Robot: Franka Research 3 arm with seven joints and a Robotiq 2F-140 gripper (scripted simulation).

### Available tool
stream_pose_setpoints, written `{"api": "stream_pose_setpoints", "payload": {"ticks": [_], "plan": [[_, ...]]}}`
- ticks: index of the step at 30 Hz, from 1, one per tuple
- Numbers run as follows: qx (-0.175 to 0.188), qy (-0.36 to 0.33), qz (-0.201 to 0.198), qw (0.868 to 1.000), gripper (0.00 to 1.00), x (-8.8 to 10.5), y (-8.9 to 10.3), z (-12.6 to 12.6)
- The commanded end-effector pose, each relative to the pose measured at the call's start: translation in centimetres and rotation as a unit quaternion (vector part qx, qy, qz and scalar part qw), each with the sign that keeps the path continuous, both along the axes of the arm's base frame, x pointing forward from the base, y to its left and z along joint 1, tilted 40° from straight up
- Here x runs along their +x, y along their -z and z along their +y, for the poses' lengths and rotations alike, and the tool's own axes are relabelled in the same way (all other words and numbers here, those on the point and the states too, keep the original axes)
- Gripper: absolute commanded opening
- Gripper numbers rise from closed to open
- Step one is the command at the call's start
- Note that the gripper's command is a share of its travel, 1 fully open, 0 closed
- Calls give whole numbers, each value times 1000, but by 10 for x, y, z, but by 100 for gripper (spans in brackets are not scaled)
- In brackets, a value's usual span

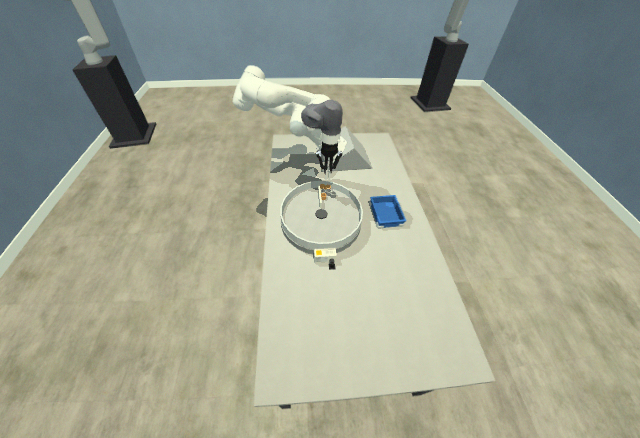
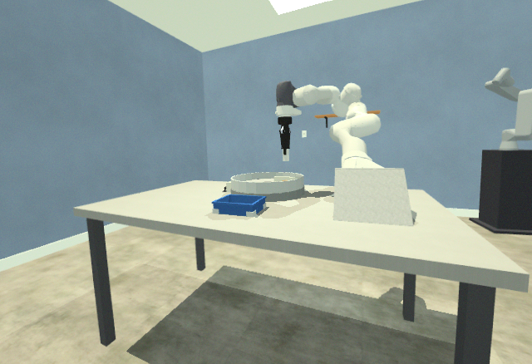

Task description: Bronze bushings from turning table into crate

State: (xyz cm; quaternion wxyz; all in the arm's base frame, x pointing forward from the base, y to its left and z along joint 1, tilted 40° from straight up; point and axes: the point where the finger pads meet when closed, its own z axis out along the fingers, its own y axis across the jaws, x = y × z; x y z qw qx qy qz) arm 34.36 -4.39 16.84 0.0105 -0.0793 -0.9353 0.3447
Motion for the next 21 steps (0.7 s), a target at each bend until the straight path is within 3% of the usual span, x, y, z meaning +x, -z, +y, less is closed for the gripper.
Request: {"api": "stream_pose_setpoints", "payload": {"ticks": [1, 10, 21], "plan": [[1, 4, 2, 1000, 6, 1, 1, 0], [7, 35, 39, 999, 6, 3, 8, -7], [23, 119, 137, 983, 6, 10, 23, -25]]}}
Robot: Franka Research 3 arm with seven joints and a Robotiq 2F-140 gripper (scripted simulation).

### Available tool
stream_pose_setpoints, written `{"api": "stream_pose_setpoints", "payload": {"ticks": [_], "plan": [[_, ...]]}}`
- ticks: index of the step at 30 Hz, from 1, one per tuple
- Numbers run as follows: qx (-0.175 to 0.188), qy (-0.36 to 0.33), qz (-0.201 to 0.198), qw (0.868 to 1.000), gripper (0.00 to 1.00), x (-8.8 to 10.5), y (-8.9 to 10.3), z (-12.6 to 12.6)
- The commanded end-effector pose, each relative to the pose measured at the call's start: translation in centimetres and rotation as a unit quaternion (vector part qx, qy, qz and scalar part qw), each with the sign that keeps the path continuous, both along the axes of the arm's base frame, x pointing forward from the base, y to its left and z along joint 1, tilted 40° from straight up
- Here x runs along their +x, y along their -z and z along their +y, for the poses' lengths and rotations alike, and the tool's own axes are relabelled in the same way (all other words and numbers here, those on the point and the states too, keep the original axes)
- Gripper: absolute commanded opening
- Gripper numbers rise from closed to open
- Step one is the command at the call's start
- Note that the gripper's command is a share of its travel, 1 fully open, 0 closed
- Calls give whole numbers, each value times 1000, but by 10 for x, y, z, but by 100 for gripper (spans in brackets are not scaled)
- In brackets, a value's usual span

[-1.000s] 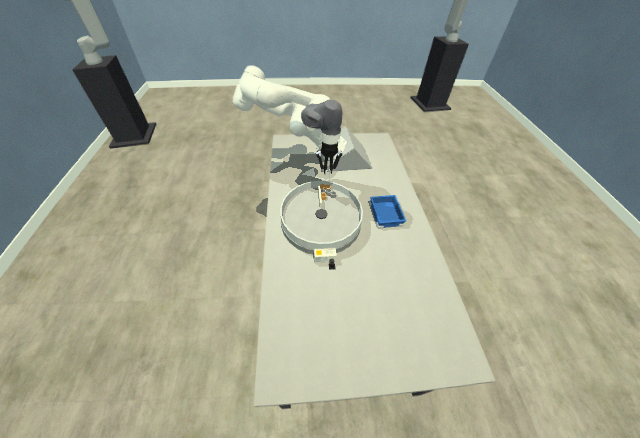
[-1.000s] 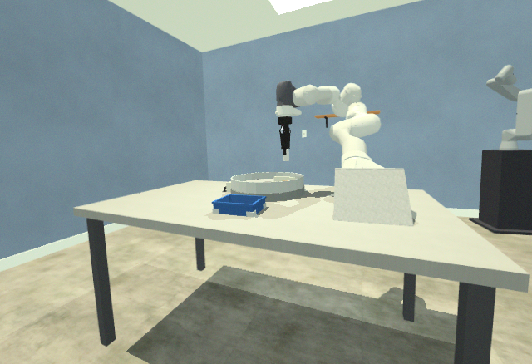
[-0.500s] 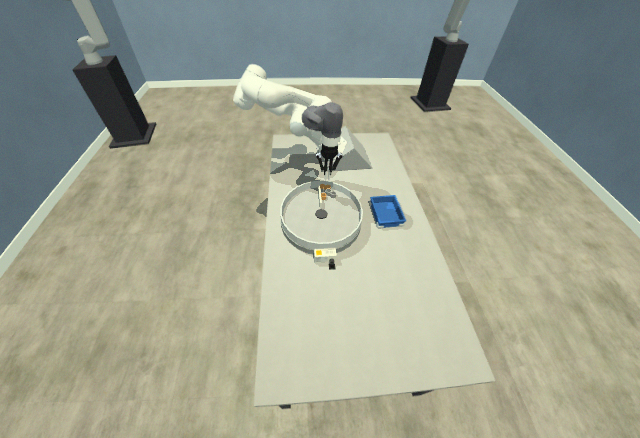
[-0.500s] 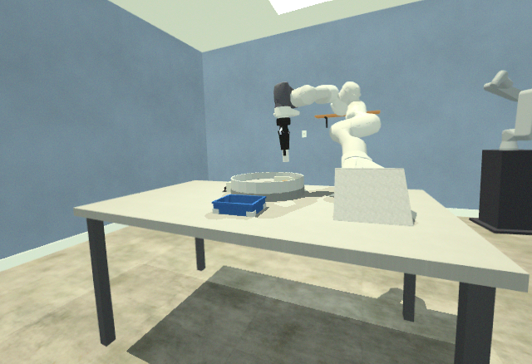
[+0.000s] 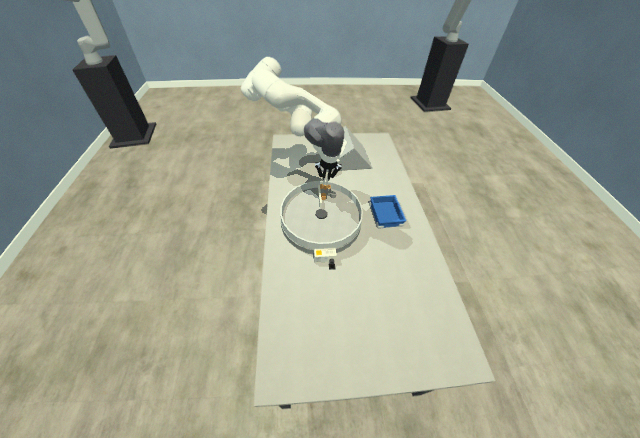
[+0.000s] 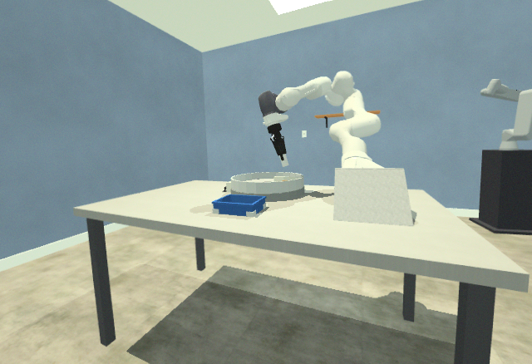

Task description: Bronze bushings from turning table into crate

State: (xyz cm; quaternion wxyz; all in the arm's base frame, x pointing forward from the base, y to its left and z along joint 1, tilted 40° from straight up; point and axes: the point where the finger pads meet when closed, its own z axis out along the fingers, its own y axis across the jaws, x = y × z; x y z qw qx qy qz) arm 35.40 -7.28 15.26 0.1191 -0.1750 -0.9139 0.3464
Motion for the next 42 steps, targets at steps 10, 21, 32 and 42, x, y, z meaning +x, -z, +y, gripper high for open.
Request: {"api": "stream_pose_setpoints", "payload": {"ticks": [10, 21, 32, 42], "plan": [[46, 43, 118, 991, 6, 4, 17, -7], [59, 94, 174, 978, 6, 9, 27, -17], [62, 100, 181, 976, 6, 9, 29, -18], [62, 100, 181, 976, 6, 9, 29, -18]]}}
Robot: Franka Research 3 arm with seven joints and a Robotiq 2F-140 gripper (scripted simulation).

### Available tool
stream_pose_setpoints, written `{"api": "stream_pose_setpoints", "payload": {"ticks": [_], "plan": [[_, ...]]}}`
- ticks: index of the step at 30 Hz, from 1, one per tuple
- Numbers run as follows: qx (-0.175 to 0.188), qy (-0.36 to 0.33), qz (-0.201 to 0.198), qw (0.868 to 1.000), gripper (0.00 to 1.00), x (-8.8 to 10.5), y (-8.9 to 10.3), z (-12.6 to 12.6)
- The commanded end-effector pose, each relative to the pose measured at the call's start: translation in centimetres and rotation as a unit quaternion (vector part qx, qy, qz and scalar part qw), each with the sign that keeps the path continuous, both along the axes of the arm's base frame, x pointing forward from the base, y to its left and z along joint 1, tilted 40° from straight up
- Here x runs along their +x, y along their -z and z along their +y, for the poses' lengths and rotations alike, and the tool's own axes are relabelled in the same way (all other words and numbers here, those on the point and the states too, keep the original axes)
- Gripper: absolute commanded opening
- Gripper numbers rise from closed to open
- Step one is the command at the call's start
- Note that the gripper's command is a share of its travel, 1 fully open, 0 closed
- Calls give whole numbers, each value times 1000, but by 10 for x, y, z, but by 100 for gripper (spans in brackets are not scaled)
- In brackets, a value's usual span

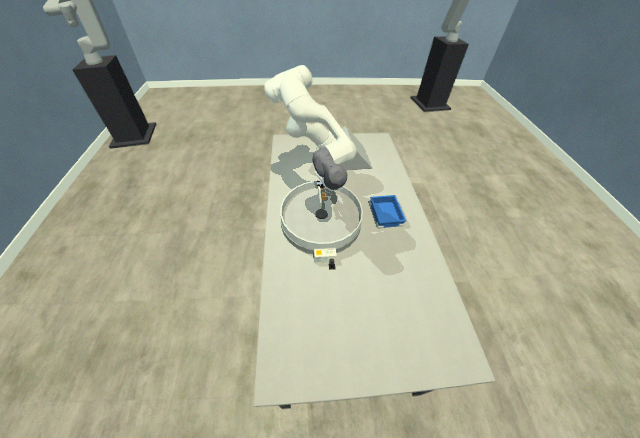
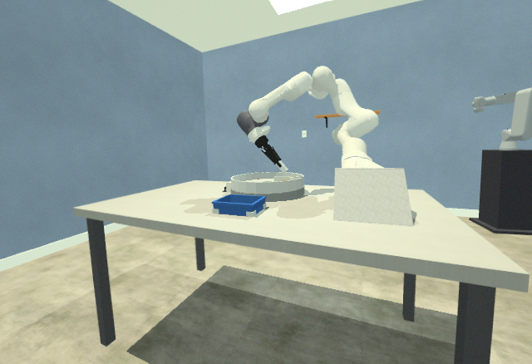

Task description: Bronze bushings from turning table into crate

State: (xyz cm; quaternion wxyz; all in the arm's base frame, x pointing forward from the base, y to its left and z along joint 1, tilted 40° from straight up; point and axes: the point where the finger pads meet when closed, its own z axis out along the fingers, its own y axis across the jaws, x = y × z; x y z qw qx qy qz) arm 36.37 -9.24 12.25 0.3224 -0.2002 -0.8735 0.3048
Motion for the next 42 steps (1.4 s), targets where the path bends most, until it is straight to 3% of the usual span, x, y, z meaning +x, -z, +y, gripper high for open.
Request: {"api": "stream_pose_setpoints", "payload": {"ticks": [1, 24, 30, 42], "plan": [[7, -5, 6, 1000, 6, -1, -1, 1], [7, -5, 6, 1000, 6, -1, -1, 1], [7, -5, 6, 1000, 6, -2, 13, -12], [7, -5, 6, 1000, 6, -2, 14, -13]]}}
